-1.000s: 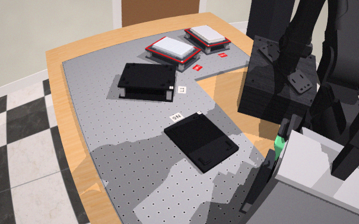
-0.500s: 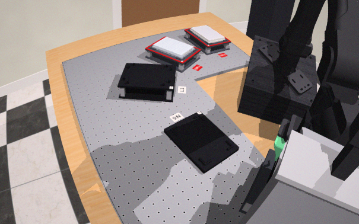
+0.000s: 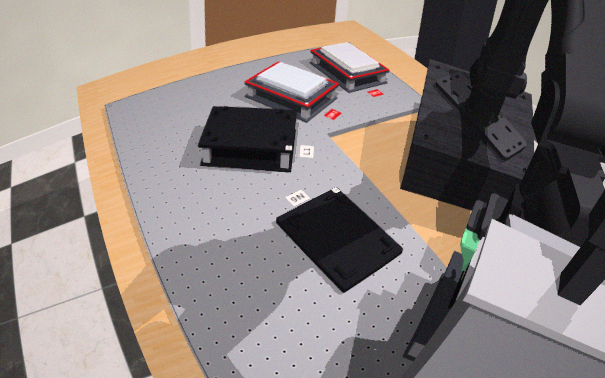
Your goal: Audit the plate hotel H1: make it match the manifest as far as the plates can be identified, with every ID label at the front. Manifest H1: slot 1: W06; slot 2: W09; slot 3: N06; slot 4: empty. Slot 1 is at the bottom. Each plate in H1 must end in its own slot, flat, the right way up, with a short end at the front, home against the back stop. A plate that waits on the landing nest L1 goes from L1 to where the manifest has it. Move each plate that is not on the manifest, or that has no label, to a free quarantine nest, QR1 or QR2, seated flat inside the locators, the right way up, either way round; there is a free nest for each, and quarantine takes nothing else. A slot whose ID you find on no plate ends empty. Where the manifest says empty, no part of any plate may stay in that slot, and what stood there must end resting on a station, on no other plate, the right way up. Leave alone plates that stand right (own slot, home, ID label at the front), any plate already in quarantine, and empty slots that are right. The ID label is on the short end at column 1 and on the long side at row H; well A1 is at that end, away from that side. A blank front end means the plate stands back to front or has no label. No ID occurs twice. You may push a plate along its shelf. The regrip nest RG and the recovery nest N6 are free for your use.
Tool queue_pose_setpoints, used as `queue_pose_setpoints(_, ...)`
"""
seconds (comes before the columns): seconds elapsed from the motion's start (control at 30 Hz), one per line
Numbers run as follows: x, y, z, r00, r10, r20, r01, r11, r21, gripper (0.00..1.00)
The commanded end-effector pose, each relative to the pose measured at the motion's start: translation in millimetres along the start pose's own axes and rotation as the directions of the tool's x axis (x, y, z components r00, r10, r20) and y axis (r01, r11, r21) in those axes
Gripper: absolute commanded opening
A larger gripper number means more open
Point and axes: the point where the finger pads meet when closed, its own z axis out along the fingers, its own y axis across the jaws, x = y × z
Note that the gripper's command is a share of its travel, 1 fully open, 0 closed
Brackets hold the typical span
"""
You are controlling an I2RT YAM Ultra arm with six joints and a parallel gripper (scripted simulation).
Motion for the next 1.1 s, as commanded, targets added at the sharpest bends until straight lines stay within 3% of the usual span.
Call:
queue_pose_setpoints(0.0, -3.5, -1.0, 4.5, 1.0, -0.001, 0.011, 0.001, 1.0, 0.003, 0.86)
queue_pose_setpoints(0.13, -1.5, -1.8, 2.5, 1.0, 0.0, 0.019, 0.0, 1.0, 0.0, 0.86)
queue_pose_setpoints(0.3, 1.7, -2.9, 12.4, 1.0, 0.0, -0.002, 0.0, 1.0, 0.007, 0.86)
queue_pose_setpoints(0.4, -5.5, -1.3, 7.7, 1.0, 0.001, 0.024, -0.001, 1.0, -0.001, 0.86)
queue_pose_setpoints(0.57, 1.6, -3.8, 18.2, 1.0, 0.002, -0.004, -0.002, 1.0, 0.007, 0.86)
queue_pose_setpoints(0.7, -6.5, -1.7, 10.5, 1.0, 0.004, 0.029, -0.003, 1.0, -0.002, 0.86)
queue_pose_setpoints(0.8, 1.7, -4.0, 21.5, 1.0, 0.003, -0.004, -0.003, 1.0, 0.007, 0.86)
queue_pose_setpoints(1.07, -0.9, -2.1, 23.7, 1.0, 0.0, 0.008, 0.0, 1.0, 0.003, 0.86)
